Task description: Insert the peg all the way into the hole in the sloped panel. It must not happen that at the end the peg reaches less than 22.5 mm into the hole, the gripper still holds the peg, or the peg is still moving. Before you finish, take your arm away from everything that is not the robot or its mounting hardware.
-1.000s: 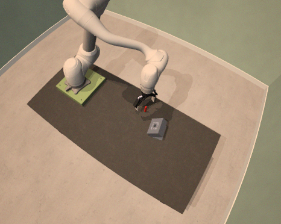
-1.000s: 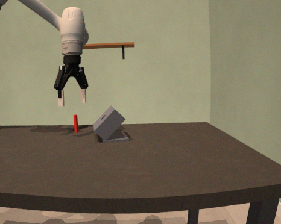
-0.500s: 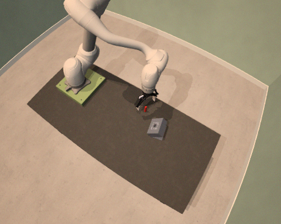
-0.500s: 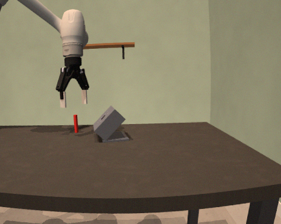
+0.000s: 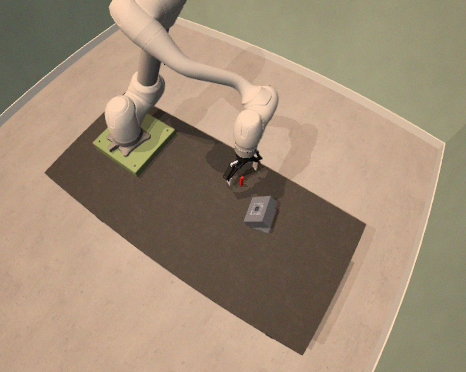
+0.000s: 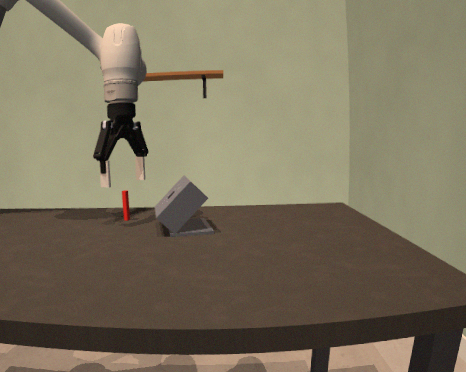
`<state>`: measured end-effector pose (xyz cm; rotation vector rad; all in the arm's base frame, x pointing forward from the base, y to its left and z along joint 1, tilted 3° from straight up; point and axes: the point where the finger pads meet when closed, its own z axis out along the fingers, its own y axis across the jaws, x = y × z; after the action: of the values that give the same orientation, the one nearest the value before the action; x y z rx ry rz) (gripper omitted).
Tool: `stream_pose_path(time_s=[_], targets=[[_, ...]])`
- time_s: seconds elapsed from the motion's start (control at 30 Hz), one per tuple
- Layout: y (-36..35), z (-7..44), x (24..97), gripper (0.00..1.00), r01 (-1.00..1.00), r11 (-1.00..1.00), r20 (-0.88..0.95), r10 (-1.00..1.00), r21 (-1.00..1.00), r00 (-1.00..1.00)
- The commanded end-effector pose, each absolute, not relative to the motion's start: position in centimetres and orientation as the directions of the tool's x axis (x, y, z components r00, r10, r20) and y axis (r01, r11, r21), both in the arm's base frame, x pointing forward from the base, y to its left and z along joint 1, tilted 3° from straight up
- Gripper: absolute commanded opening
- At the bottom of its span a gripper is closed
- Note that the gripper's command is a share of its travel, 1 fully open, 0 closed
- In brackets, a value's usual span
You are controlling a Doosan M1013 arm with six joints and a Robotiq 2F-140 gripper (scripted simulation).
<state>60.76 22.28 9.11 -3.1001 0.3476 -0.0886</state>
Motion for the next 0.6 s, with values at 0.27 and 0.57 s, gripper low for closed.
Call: stream_pose_path(time_s=[0.27, 0.57], targets=[[22.6, 7.3, 60.6, 1.00, -0.222, -0.975, 0.051, -0.223, -0.028, 0.974], [22.7, 6.3, 60.7, 1.00, -0.222, -0.975, 0.051, -0.223, -0.028, 0.974]])
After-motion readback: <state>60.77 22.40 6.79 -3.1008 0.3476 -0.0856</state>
